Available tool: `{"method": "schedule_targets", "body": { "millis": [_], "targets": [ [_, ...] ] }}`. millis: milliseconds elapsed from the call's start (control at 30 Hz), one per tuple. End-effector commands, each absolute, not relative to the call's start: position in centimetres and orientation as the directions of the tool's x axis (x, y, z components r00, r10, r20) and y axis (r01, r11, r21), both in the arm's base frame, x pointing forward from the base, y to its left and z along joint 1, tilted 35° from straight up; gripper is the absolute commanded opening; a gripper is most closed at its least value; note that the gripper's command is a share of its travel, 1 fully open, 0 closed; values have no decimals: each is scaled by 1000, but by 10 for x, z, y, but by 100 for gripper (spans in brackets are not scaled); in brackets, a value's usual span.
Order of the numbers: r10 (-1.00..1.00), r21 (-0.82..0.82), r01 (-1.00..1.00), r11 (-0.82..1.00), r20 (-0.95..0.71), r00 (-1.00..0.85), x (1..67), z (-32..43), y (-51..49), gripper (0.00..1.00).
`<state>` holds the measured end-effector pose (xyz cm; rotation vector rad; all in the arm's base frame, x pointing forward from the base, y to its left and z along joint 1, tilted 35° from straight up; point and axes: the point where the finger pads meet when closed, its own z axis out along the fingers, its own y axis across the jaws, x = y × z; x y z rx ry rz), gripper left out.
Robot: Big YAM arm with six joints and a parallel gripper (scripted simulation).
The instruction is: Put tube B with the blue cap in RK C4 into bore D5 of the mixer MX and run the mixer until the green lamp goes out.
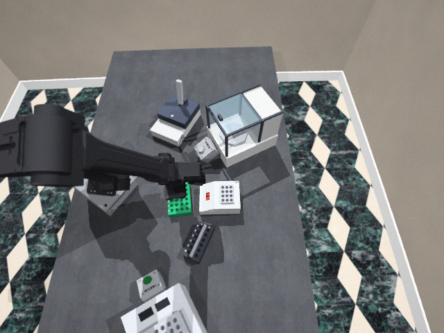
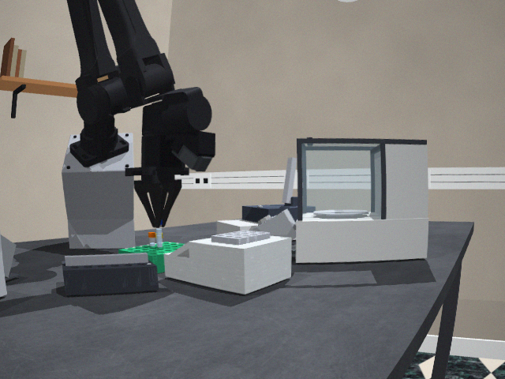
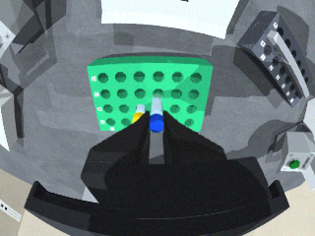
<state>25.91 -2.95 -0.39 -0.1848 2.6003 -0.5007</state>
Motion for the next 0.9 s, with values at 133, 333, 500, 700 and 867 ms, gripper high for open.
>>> {"method": "schedule_targets", "body": {
  "millis": [133,333,500,700,867],
  "targets": [
    [-204,-370,-18,929,-469,-859,266,16,-22,9],
    [-203,-369,-17,929,-472,-858,262,26,-18,9],
    [-203,-368,-17,930,-473,-857,260,32,-16,9],
    [-202,-367,-16,930,-475,-857,258,37,-15,9],
    [-204,-373,-23,928,-455,-867,252,28,-18,9]
  ]
}}
